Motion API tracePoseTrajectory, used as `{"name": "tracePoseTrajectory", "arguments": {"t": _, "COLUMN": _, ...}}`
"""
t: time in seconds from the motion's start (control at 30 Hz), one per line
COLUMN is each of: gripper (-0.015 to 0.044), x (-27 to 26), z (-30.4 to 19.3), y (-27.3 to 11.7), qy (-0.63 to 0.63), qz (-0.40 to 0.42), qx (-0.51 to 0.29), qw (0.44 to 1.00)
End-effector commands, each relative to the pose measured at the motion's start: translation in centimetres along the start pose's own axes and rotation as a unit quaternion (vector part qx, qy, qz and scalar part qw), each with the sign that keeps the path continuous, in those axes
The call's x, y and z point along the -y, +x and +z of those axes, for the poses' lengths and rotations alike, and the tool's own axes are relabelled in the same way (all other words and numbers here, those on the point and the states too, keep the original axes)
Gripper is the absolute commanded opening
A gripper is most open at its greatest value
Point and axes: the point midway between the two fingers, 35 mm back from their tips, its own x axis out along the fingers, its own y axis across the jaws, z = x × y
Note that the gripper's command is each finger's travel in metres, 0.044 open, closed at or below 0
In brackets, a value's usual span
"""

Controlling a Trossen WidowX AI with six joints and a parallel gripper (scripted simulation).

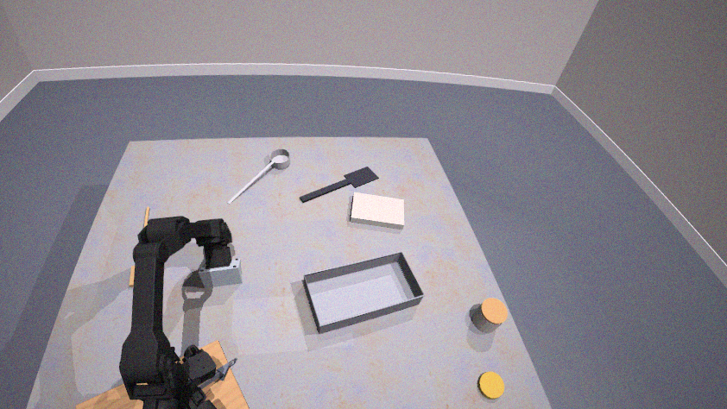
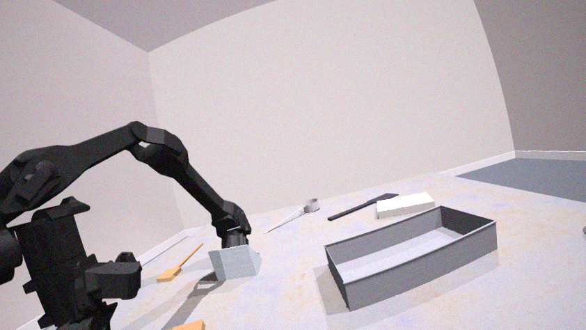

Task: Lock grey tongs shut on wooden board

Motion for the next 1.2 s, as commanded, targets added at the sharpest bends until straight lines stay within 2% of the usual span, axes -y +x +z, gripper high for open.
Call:
{"name": "tracePoseTrajectory", "arguments": {"t": 0.0, "gripper": -0.0150, "x": -0.12, "z": -0.04, "y": 0.58, "qy": -0.003, "qz": 0.001, "qx": -0.003, "qw": 1.000}}
{"name": "tracePoseTrajectory", "arguments": {"t": 0.27, "gripper": -0.0150, "x": -0.17, "z": 0.00, "y": 0.99, "qy": -0.003, "qz": 0.001, "qx": -0.003, "qw": 1.000}}
{"name": "tracePoseTrajectory", "arguments": {"t": 1.0, "gripper": 0.0427, "x": -0.13, "z": 0.11, "y": 1.01, "qy": 0.000, "qz": 0.001, "qx": 0.000, "qw": 1.000}}
{"name": "tracePoseTrajectory", "arguments": {"t": 1.17, "gripper": 0.0440, "x": 0.17, "z": 0.75, "y": 0.47, "qy": 0.000, "qz": 0.000, "qx": 0.000, "qw": 1.000}}
